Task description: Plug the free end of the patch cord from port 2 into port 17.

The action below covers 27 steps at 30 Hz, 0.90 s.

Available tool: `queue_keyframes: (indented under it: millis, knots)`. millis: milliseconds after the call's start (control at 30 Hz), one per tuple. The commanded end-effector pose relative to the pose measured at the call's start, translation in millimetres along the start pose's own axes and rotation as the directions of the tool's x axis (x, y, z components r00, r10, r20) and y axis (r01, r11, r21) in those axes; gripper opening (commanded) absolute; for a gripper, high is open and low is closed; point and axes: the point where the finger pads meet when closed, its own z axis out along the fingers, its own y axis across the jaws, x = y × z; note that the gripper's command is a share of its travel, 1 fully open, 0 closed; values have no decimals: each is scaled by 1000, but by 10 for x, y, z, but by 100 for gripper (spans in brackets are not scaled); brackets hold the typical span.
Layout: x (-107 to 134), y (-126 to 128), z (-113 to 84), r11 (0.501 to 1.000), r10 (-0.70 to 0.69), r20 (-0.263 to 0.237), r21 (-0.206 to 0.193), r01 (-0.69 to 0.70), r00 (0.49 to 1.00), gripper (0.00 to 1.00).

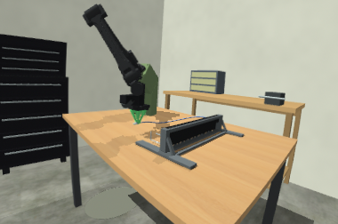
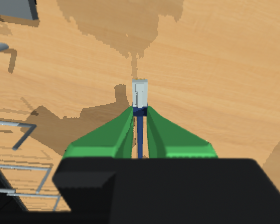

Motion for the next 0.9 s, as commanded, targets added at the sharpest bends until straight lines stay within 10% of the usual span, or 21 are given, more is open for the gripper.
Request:
queue_keyframes:
  millis: [0, 867]
  knots:
    - [13, 12, -61, 1000, 12, 0, -6, -12, 1000, 0]
    - [-23, 29, -97, 1000, 23, 7, -13, -23, 1000, 0]
